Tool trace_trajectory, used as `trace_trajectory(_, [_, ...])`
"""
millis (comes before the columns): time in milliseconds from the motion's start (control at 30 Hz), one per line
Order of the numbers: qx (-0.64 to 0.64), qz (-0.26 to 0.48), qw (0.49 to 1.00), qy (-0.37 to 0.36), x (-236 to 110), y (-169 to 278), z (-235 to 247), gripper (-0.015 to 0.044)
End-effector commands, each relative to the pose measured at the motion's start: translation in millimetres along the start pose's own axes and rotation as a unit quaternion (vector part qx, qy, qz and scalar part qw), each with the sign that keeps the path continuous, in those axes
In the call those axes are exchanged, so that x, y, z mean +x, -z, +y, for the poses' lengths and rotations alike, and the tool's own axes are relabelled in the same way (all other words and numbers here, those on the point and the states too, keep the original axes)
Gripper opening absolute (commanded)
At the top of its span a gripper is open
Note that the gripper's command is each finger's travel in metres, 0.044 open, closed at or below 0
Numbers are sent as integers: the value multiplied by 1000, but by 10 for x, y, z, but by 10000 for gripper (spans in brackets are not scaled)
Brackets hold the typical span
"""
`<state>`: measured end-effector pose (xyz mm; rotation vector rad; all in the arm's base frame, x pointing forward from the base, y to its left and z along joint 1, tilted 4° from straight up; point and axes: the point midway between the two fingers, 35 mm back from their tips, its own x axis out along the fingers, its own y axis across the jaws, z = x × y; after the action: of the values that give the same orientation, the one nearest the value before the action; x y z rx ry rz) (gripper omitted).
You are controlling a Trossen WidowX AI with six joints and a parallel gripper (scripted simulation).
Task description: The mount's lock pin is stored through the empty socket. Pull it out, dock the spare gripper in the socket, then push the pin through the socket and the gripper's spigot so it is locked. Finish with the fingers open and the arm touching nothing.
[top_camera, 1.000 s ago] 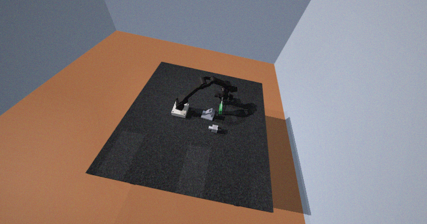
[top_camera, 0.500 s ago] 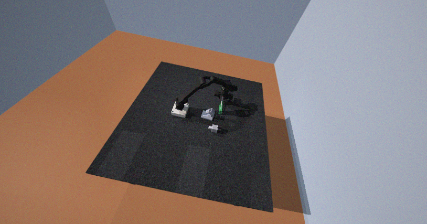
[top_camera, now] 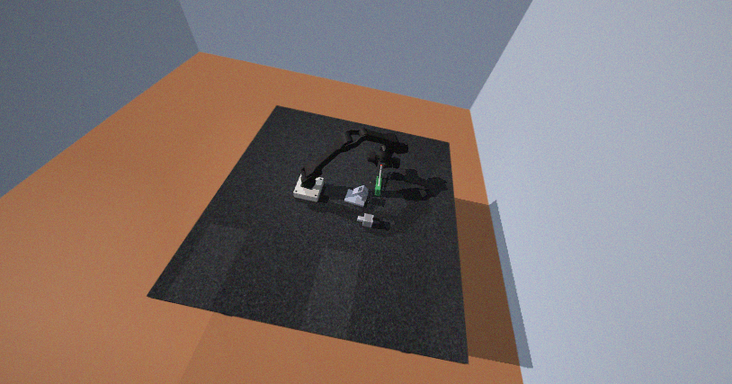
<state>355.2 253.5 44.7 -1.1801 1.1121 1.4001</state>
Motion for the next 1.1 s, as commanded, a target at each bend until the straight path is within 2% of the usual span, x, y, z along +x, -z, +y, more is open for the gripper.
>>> trace_trajectory(0, [0, 0, 1000, 1, -105, -19, 9, 200])
trace_trajectory(500, [-1, 4, 1000, -8, -371, -54, 61, 200])
trace_trajectory(667, [-1, 4, 1000, -9, -292, -39, 55, 331])
trace_trajectory(733, [-2, 7, 1000, -1, -384, 23, 43, 279])
trace_trajectory(867, [-7, 24, 999, 43, -895, 395, 30, 180])
trace_trajectory(1067, [-8, 28, 998, 50, -982, 462, 37, 180])
